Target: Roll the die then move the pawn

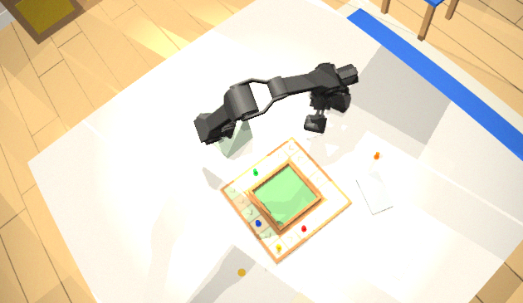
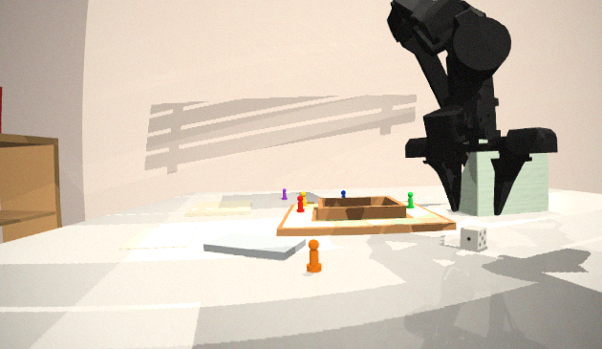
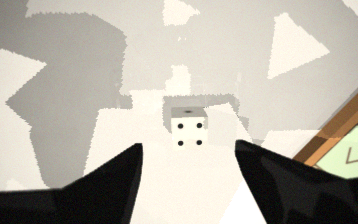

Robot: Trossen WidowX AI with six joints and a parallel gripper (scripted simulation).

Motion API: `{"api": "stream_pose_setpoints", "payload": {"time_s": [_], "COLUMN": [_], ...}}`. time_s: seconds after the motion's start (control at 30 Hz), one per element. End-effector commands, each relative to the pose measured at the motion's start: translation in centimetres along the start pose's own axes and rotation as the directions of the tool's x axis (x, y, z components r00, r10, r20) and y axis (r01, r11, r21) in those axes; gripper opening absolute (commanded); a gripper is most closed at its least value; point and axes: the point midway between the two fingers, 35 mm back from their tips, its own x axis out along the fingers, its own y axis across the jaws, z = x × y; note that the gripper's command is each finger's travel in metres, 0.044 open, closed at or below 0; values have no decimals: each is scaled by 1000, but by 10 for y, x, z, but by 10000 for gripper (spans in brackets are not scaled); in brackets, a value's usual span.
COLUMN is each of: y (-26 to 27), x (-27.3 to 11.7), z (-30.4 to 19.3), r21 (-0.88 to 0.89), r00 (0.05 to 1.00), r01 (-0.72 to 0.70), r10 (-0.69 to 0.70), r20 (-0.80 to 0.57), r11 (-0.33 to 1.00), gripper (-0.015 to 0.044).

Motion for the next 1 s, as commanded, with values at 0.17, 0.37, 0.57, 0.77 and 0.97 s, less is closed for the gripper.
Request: {"api": "stream_pose_setpoints", "payload": {"time_s": [0.17, 0.37, 0.57, 0.77, 0.97], "y": [-1, -2, -2, -3, -3], "x": [14, 24, 34, 36, 36], "z": [0, 0, 0, 0, 0], "r21": [-7, -6, -6, -6, -6], "r00": [1000, 1000, 1000, 1000, 1000], "r01": [7, 8, 8, 8, 8], "r10": [-7, -8, -8, -8, -8], "r20": [2, 2, 2, 2, 2], "r11": [1000, 1000, 1000, 1000, 1000], "gripper": [275, 275, 275, 196, 97]}}
